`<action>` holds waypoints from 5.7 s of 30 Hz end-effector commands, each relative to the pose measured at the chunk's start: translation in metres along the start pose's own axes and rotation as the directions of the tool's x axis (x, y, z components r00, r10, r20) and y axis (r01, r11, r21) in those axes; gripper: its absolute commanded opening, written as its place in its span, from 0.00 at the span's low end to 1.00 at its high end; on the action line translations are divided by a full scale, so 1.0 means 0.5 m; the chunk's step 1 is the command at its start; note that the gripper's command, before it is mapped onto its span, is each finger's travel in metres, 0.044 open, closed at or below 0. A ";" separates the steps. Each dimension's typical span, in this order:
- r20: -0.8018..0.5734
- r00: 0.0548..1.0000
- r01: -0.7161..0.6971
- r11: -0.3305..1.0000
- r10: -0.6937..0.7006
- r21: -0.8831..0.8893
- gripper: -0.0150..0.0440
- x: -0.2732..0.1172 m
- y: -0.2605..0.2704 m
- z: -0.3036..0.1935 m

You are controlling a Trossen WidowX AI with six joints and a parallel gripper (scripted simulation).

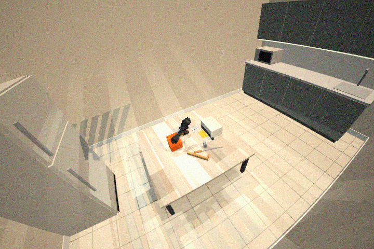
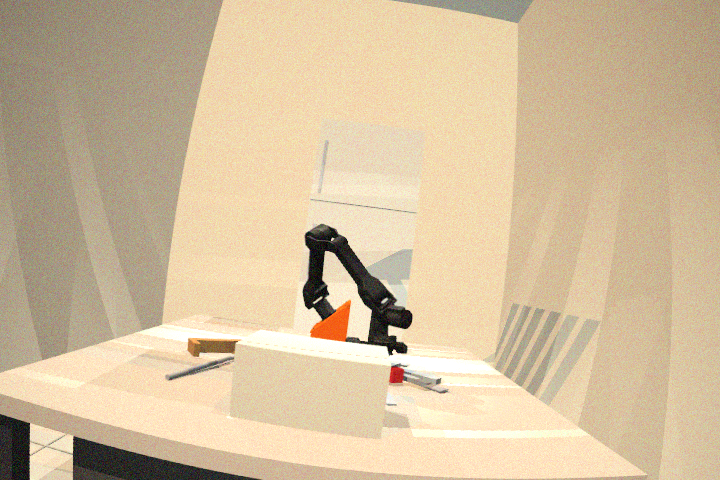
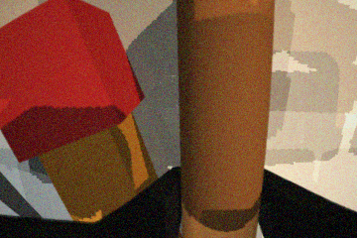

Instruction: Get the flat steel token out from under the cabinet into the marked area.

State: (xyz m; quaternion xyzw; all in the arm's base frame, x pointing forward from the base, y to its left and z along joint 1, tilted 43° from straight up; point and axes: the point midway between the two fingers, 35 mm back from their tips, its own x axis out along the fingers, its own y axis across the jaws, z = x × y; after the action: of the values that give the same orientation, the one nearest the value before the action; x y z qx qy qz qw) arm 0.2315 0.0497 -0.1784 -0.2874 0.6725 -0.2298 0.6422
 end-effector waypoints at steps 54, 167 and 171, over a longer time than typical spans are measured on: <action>0.004 1.000 -0.006 0.969 0.005 0.246 0.71 0.003 -0.004 0.001; 0.008 1.000 -0.004 0.954 0.002 0.301 0.25 0.001 -0.058 0.192; 0.008 1.000 -0.004 0.954 0.002 0.301 0.25 0.001 -0.060 0.202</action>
State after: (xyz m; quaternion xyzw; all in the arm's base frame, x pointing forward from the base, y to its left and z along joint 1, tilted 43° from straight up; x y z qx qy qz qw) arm 0.3297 0.0342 -0.1662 -0.1865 0.6269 -0.3282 0.6816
